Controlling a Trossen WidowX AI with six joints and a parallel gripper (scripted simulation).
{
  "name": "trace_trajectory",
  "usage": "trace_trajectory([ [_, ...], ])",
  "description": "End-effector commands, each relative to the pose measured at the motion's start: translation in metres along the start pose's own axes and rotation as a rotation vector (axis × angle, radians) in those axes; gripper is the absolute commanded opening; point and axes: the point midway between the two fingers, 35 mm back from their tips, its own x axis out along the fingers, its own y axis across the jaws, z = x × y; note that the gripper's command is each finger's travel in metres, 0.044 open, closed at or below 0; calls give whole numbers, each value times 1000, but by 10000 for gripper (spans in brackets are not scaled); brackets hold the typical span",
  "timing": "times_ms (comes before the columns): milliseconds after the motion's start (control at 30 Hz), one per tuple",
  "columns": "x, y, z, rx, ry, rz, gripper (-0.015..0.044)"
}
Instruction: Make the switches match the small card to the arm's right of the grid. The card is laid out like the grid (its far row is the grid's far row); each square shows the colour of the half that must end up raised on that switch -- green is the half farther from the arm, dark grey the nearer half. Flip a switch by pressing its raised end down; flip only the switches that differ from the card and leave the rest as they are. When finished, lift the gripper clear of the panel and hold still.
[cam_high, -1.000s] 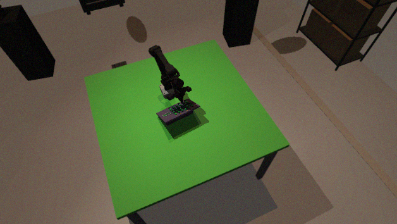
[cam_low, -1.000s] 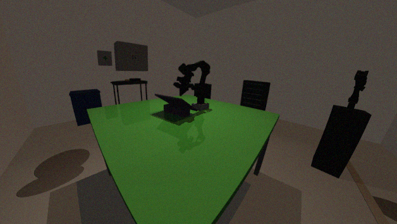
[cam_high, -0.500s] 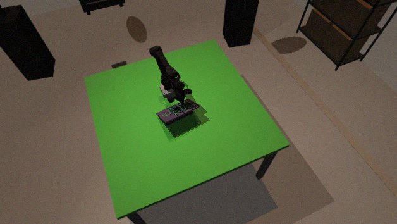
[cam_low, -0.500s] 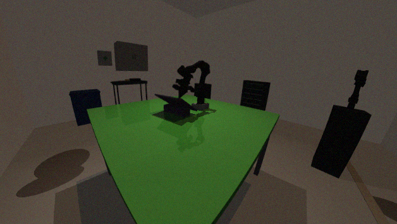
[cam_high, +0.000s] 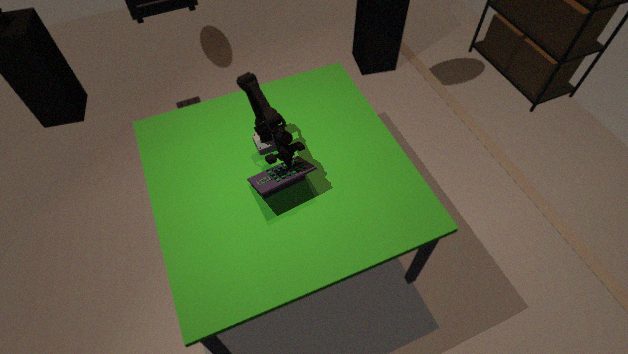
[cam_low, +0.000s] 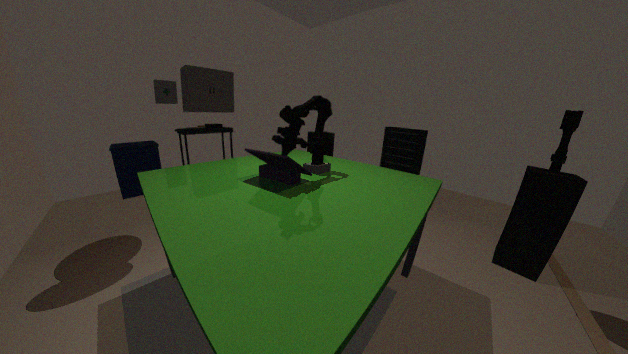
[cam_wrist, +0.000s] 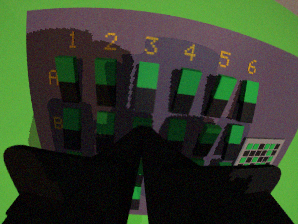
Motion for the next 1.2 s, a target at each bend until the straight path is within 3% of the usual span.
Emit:
trace_trajectory([
  [0, 1, 1, 0, -3, 2, 6, 0],
  [1167, 4, 1, 0, -3, 2, 6, 0],
])
